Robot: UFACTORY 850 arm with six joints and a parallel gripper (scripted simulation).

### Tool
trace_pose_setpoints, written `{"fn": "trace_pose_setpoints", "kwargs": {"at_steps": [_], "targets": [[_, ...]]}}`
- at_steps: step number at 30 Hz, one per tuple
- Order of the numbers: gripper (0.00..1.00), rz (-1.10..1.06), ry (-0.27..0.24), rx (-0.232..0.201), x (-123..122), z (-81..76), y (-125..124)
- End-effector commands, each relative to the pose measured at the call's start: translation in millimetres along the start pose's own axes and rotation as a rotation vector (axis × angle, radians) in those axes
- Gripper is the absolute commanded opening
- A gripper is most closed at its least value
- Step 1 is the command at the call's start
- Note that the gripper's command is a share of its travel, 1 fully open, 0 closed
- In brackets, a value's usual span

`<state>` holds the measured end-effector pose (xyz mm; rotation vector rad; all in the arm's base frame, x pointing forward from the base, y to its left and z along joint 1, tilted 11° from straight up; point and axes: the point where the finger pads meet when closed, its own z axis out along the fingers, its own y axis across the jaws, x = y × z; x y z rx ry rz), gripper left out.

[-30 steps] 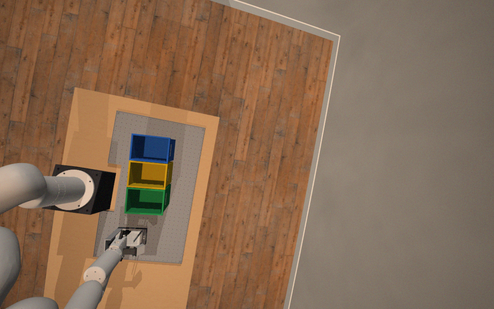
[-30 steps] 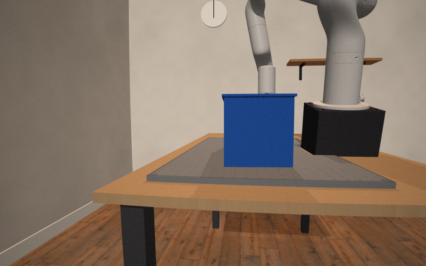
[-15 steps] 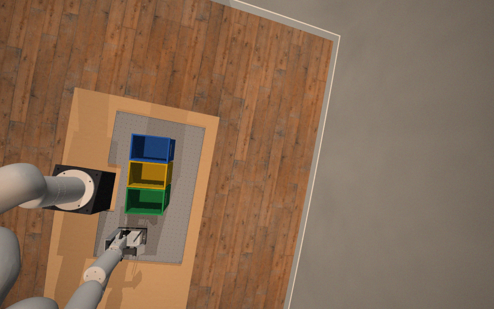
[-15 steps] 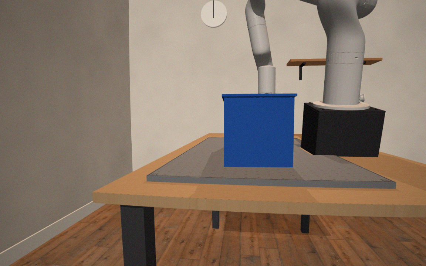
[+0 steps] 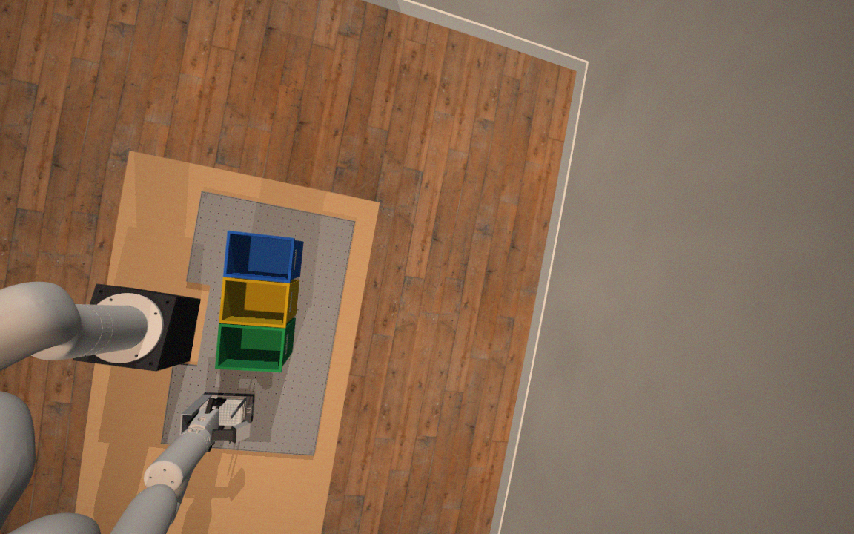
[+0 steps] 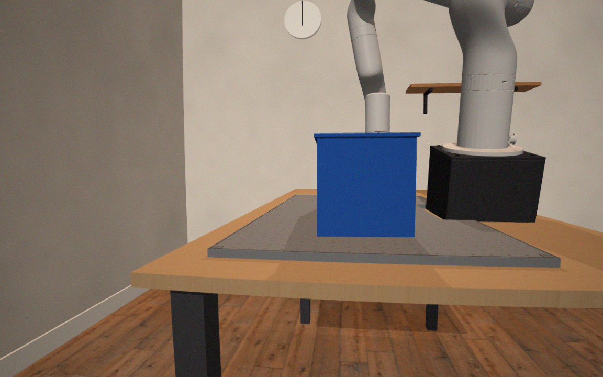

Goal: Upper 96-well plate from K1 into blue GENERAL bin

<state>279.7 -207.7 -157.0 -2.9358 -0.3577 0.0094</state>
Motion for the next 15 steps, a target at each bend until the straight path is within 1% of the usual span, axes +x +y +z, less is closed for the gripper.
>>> {"fn": "trace_pose_setpoints", "kwargs": {"at_steps": [1,15], "targets": [[0.0,0.0,0.001,-0.001,0.5,-2.8,0.7],[0.0,0.0,0.001,-0.001,0.5,-10.8,0.7]]}}
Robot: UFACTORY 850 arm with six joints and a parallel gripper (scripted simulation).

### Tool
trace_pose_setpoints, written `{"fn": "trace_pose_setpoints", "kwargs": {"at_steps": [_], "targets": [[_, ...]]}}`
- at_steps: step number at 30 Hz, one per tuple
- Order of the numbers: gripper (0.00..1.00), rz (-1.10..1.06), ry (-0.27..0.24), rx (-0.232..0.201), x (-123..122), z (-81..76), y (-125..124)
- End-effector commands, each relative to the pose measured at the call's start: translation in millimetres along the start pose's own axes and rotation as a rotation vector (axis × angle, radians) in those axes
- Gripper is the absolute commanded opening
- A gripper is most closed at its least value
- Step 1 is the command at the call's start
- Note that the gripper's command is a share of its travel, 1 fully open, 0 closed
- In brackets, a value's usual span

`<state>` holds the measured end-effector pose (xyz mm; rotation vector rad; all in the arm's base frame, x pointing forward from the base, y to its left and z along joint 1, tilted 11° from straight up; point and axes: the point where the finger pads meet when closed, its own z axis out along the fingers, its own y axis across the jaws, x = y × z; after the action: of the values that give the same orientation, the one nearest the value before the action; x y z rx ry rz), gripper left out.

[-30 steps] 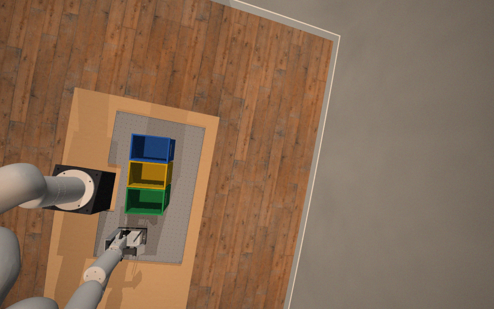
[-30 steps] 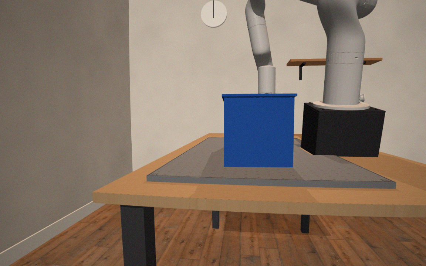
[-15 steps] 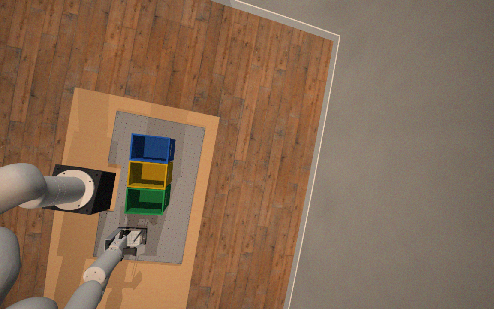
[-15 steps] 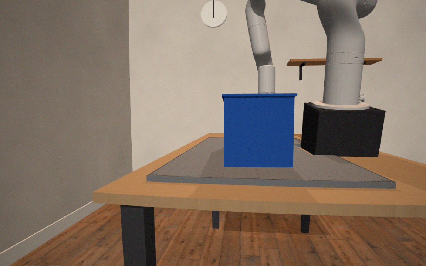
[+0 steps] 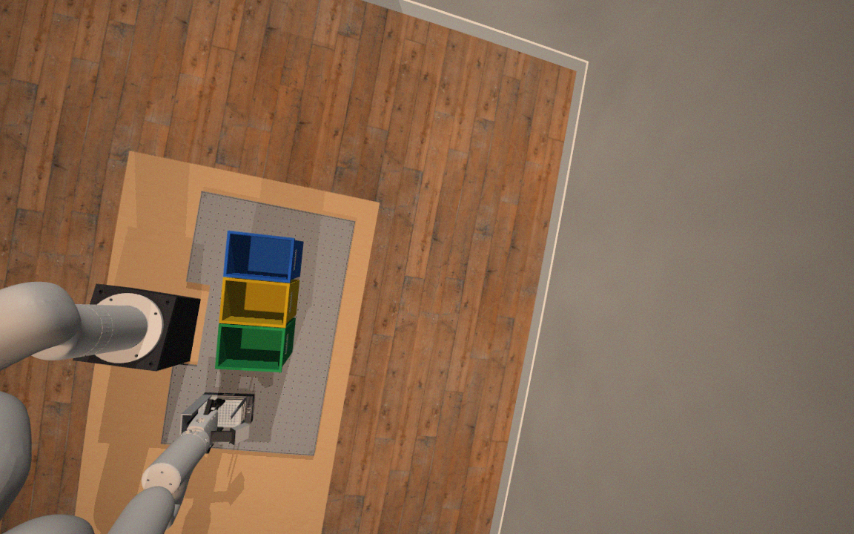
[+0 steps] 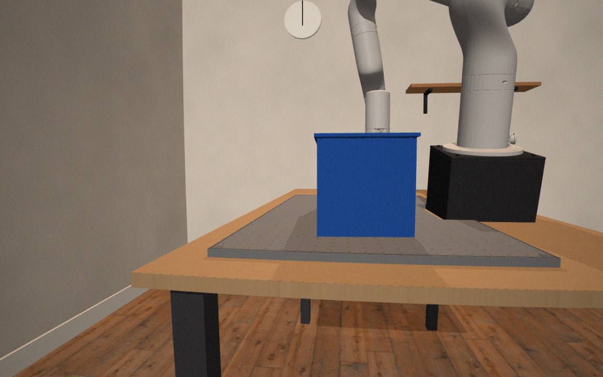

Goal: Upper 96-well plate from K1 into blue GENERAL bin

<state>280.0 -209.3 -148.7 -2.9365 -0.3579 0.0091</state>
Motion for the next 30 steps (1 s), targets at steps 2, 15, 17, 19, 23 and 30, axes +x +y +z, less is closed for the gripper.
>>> {"fn": "trace_pose_setpoints", "kwargs": {"at_steps": [2,15,17,19,23,30], "targets": [[0.0,0.0,0.001,0.0,0.4,-3.7,0.6],[0.0,0.0,0.001,-0.001,0.4,-11.0,0.6],[0.0,0.0,0.001,-0.001,0.4,-11.0,0.6],[0.0,0.0,0.001,-0.001,0.4,-11.0,0.6],[0.0,0.0,0.001,-0.001,0.4,-11.0,0.6],[0.0,0.0,0.001,-0.001,0.4,-21.0,0.6]]}}
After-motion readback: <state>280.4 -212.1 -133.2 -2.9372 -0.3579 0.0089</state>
